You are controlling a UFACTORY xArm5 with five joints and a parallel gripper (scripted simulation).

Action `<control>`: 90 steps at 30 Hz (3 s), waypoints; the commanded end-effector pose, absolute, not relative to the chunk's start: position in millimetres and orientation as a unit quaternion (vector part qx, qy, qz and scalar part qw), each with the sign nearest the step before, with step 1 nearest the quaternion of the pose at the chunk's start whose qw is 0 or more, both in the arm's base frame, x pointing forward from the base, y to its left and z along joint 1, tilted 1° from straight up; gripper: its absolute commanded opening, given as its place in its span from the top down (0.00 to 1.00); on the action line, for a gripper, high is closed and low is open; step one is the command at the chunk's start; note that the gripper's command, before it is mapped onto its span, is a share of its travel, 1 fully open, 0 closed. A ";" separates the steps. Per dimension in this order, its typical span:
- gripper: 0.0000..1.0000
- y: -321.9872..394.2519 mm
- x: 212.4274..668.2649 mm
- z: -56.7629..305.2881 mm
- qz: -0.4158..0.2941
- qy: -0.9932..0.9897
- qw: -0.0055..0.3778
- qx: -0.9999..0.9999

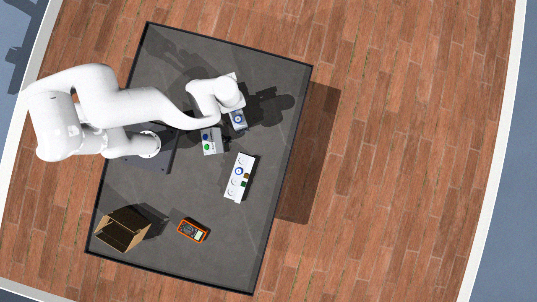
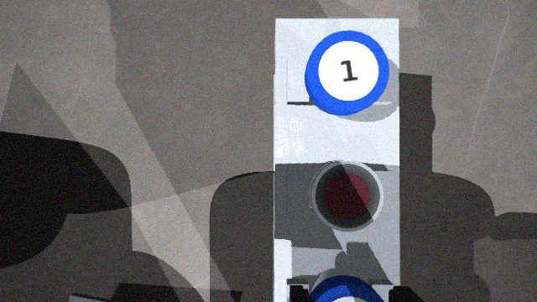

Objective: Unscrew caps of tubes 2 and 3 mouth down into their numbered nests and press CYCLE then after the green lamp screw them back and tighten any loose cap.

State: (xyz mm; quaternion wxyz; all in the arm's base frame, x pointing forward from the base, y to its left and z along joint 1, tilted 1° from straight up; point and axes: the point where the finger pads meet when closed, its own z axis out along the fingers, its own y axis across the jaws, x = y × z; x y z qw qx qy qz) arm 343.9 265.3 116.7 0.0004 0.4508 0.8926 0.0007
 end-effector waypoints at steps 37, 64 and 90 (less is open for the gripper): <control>1.00 144.9 380.4 152.0 -0.003 1.000 0.007 0.019; 1.00 -19.7 428.6 153.9 -0.004 1.000 0.007 0.019; 1.00 -47.8 437.3 99.1 -0.004 1.000 0.007 0.019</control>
